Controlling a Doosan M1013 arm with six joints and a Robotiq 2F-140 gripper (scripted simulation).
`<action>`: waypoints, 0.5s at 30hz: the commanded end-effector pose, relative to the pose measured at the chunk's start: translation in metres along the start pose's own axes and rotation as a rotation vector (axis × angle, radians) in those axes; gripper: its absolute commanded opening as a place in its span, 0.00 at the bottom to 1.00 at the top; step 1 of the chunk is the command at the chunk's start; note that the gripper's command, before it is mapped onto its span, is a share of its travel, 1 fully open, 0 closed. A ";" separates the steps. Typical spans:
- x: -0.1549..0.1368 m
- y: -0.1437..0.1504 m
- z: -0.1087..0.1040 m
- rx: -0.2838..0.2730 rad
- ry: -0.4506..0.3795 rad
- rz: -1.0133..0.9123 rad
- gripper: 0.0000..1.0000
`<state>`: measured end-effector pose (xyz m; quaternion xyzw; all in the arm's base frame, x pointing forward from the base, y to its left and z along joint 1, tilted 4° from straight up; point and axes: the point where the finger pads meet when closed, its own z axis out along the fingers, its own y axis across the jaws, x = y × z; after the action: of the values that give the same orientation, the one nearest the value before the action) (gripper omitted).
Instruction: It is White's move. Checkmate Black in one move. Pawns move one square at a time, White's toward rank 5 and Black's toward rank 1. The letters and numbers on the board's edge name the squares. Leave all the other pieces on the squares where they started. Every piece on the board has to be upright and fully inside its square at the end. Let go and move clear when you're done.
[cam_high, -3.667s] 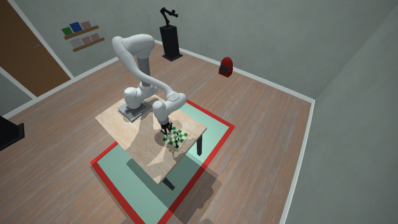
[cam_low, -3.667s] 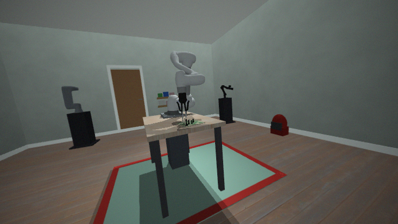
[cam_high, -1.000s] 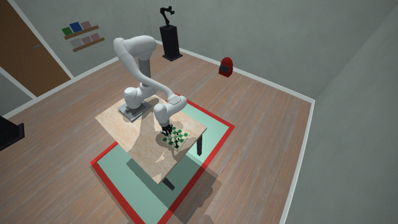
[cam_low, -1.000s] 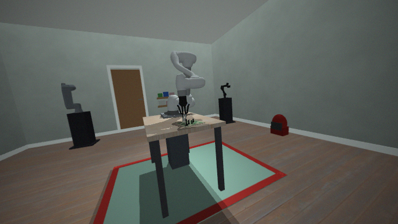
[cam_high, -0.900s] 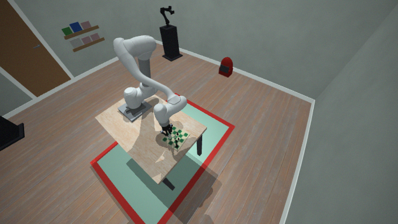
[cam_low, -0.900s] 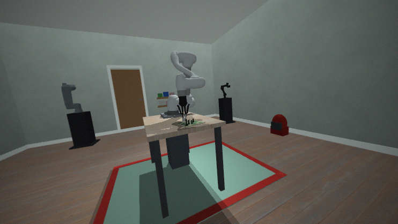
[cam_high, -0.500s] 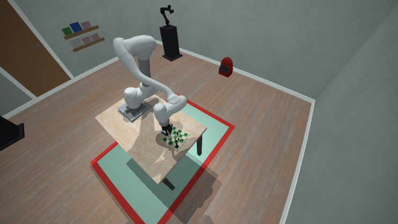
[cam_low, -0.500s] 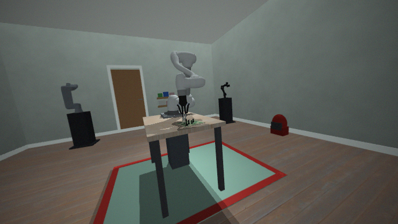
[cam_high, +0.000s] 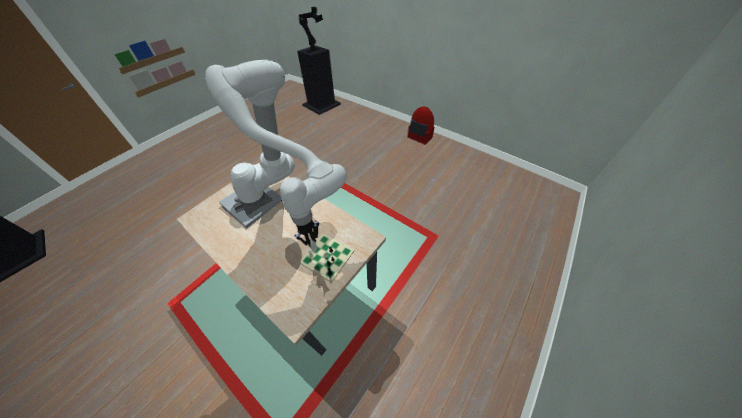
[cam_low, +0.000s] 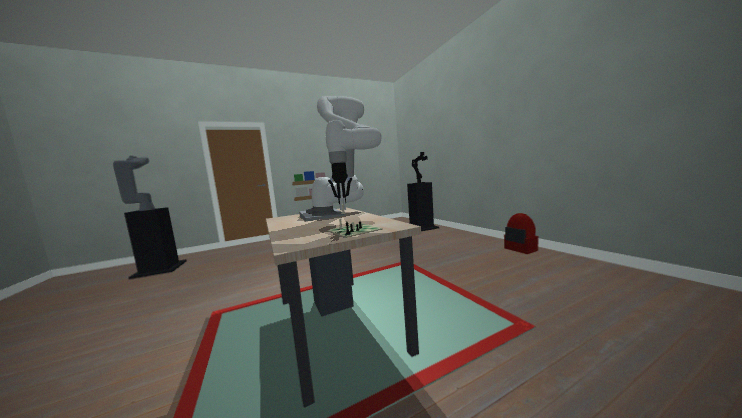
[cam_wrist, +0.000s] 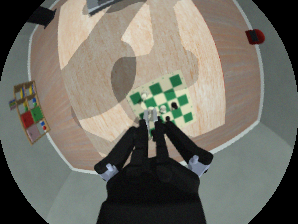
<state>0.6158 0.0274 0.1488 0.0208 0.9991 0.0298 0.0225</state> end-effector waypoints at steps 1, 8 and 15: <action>0.000 0.000 -0.011 0.000 0.000 0.000 0.00; 0.000 0.000 -0.015 0.000 0.000 0.000 0.00; -0.004 -0.002 -0.015 0.000 0.000 -0.021 0.00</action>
<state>0.6156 0.0262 0.1639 0.0197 0.9991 0.0298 0.0223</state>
